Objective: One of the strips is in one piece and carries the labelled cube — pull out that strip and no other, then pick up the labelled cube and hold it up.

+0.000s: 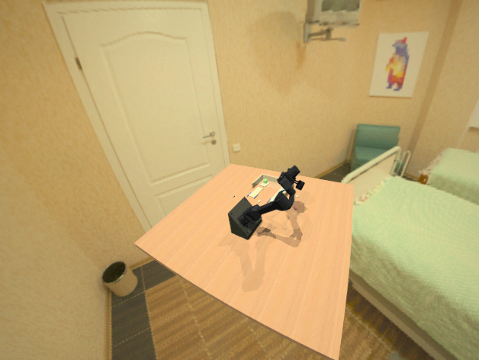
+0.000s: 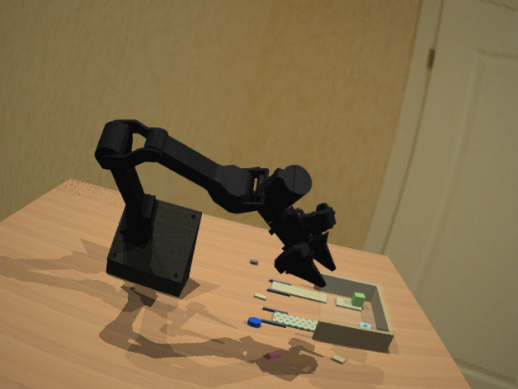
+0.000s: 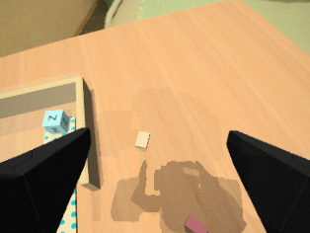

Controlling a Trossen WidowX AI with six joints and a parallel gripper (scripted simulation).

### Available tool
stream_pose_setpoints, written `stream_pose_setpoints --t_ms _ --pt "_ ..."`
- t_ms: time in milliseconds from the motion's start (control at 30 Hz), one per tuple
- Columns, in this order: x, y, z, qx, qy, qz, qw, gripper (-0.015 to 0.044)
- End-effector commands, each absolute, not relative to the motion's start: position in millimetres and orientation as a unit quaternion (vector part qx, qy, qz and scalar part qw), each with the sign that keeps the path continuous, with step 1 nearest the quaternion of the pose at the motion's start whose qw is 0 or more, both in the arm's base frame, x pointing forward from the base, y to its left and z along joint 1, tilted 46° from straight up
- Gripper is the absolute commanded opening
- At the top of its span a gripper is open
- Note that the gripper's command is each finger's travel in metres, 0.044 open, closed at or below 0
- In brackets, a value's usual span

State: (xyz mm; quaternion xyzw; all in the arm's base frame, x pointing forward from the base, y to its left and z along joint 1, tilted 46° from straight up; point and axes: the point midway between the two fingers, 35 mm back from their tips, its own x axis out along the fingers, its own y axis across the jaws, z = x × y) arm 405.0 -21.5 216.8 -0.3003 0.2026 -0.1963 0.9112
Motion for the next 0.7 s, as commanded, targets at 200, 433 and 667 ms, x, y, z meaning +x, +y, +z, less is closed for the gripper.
stream_pose_setpoints --t_ms 200,433,667 --pt "354 97 97 -0.355 0.268 -0.079 0.892 0.0400" --pt "311 134 54 -0.398 0.278 -0.034 0.874 0.0400" --pt "311 134 54 -0.398 0.278 -0.034 0.874 0.0400"
